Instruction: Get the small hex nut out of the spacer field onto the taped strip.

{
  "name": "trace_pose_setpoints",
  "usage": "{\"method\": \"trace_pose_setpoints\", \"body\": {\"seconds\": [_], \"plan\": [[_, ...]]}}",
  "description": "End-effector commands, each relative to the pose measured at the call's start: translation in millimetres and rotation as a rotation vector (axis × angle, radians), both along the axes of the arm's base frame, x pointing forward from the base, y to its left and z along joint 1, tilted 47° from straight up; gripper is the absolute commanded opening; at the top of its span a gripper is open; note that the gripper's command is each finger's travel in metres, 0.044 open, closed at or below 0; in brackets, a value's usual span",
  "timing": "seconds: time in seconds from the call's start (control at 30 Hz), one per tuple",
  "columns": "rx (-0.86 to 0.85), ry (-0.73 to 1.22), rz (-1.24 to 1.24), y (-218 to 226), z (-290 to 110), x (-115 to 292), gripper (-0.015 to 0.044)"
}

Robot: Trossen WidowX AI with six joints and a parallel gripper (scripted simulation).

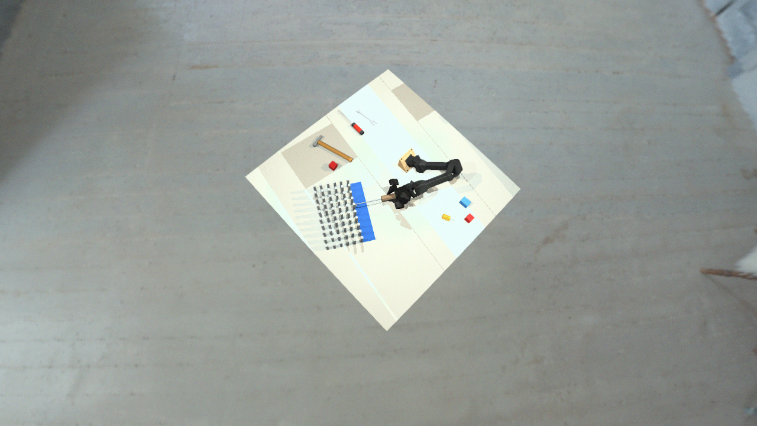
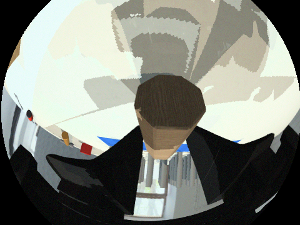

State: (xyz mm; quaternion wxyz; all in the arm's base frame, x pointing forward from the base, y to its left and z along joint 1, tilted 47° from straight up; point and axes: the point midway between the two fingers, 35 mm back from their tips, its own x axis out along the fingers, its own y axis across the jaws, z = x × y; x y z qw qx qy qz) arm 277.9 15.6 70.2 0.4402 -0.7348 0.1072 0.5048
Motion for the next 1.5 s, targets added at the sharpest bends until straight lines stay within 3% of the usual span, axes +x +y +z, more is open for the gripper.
{"method": "trace_pose_setpoints", "body": {"seconds": [0.0, 0.6, 1.47], "plan": [[-0.002, -0.006, 0.003, -2, 3, 1, 0.0], [-0.002, 0.001, -0.001, 4, 26, -34, 0.0], [-0.006, 0.002, 0.004, -81, 105, -35, 0.0]]}}
